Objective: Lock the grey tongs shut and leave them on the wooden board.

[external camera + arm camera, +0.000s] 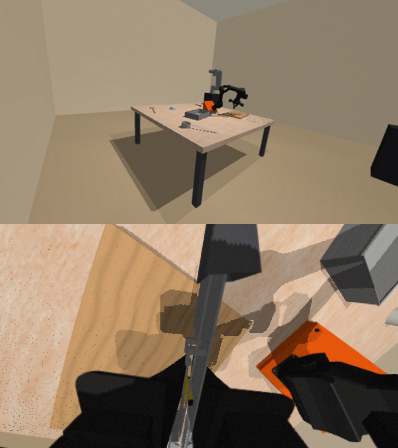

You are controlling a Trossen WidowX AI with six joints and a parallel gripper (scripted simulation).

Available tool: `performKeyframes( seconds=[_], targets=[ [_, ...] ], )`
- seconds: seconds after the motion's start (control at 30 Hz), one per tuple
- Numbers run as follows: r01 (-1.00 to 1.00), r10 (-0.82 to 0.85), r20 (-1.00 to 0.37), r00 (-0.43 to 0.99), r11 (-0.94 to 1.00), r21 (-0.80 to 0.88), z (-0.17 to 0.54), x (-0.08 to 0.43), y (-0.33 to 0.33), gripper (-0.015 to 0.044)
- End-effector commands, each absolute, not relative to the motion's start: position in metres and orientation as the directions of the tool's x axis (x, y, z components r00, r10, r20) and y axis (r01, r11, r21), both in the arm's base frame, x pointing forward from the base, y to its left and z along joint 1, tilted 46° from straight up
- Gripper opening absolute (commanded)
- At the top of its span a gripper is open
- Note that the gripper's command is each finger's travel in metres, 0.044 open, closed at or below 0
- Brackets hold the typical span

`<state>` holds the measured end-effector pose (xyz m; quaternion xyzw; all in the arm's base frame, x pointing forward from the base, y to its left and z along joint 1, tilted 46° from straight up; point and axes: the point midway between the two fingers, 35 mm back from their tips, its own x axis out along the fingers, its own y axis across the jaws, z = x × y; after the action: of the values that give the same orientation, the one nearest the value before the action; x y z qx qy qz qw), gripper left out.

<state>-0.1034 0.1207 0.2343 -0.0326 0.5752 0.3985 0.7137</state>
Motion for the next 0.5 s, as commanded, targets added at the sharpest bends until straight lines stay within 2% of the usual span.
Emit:
performKeyframes(
  seconds=[0.0, 0.47],
  targets=[
    [-0.593, 0.561, -0.828, 0.001, 0.667, 0.452, 0.237, -0.109, 0.117, -0.0150],
    [-0.536, 0.634, -0.768, -0.090, 0.619, 0.574, 0.245, -0.128, 0.105, -0.0150]
  ],
)
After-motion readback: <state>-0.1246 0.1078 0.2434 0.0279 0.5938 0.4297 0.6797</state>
